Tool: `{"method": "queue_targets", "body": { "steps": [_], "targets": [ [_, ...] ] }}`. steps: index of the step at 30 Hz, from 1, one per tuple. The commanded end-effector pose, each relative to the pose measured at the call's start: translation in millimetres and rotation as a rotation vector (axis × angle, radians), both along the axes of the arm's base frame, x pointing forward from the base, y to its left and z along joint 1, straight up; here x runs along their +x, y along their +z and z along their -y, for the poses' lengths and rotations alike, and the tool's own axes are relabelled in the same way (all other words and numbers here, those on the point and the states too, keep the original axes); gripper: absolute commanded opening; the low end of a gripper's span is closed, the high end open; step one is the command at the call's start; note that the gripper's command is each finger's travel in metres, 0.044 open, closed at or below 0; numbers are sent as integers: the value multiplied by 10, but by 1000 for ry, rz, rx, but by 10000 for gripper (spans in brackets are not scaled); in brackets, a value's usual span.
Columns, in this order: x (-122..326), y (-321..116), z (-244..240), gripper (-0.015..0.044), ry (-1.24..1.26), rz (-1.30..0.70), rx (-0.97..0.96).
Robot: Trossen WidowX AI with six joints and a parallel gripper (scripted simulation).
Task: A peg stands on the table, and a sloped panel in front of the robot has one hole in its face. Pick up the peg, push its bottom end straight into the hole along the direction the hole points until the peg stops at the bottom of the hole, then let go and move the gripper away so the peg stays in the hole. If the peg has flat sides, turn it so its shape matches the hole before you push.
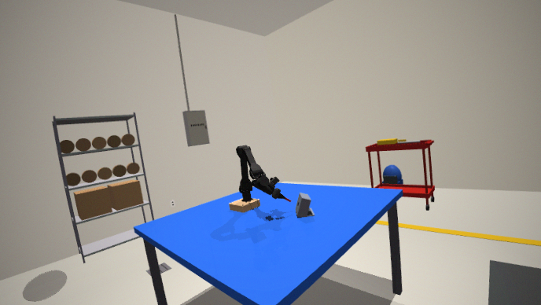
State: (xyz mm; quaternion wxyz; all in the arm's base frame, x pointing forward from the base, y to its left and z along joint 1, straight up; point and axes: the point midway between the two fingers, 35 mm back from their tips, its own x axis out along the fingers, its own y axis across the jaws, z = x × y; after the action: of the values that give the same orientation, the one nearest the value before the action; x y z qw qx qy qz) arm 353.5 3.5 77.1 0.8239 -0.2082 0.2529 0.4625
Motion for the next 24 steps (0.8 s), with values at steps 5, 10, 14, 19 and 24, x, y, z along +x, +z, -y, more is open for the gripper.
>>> {"method": "queue_targets", "body": {
  "steps": [5,10,14,19,24],
  "targets": [
    [-2,-7,104,0,-42,8,53],
    [0,-1,167,0,-64,18,80],
    [1,4,219,0,-82,26,102],
    [-1,12,283,0,-103,37,128],
    [-5,20,348,0,-123,48,154]
  ]
}}
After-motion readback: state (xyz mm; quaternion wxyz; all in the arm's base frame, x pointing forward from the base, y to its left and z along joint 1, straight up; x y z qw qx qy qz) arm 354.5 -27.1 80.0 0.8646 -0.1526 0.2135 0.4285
